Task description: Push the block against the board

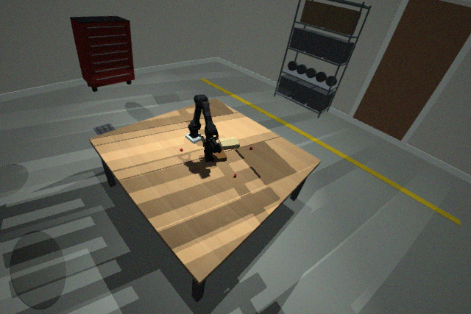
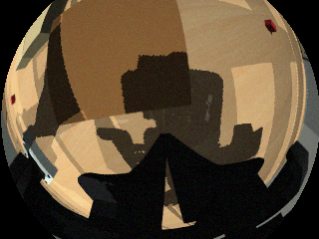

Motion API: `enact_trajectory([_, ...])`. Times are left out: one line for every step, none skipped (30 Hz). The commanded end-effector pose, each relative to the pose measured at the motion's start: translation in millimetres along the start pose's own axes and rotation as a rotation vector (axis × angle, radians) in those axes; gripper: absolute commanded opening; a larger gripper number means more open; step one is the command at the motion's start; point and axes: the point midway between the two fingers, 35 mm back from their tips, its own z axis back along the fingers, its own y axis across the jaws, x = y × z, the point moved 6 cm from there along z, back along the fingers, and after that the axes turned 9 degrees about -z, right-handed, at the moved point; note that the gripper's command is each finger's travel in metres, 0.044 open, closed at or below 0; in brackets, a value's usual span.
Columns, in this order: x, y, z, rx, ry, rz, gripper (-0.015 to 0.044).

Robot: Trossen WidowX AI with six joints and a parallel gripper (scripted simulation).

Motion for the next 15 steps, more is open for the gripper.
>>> enact_trajectory([-7.5, -0.1, 0.5, -0.002, -0.002, 0.004, 0.0])
enact_trajectory([-9.1, -0.3, 0.4, -0.002, -0.002, 0.004, 0.0])
enact_trajectory([-10.8, -0.5, 0.4, -0.002, -0.002, 0.004, 0.0])
enact_trajectory([-12.4, -0.6, 0.4, -0.002, -0.002, 0.004, 0.0])
enact_trajectory([-14.0, -0.7, 0.4, -0.002, -0.002, 0.004, 0.0])
enact_trajectory([-15.7, -0.9, 0.3, -0.002, -0.002, 0.004, 0.0])
enact_trajectory([-17.3, -1.0, 0.3, -0.002, -0.002, 0.004, 0.0])
enact_trajectory([-18.9, -1.1, 0.3, -0.002, -0.001, 0.004, 0.0])
enact_trajectory([-20.5, -1.2, 0.2, -0.002, -0.001, 0.004, 0.0])
enact_trajectory([-22.2, -1.3, 0.2, -0.002, -0.001, 0.004, 0.0])
enact_trajectory([-23.5, -1.3, 0.2, -0.002, -0.001, 0.004, 0.0])
enact_trajectory([-24.3, -1.4, 0.2, -0.002, -0.001, 0.004, 0.0])
enact_trajectory([-19.3, -2.1, 2.6, 0.001, 0.0, 0.0, 0.0])
enact_trajectory([-19.0, -2.7, 11.7, 0.0, 0.0, 0.001, 0.0])
enact_trajectory([-18.9, -3.1, 27.1, -0.001, -0.001, 0.002, 0.0])
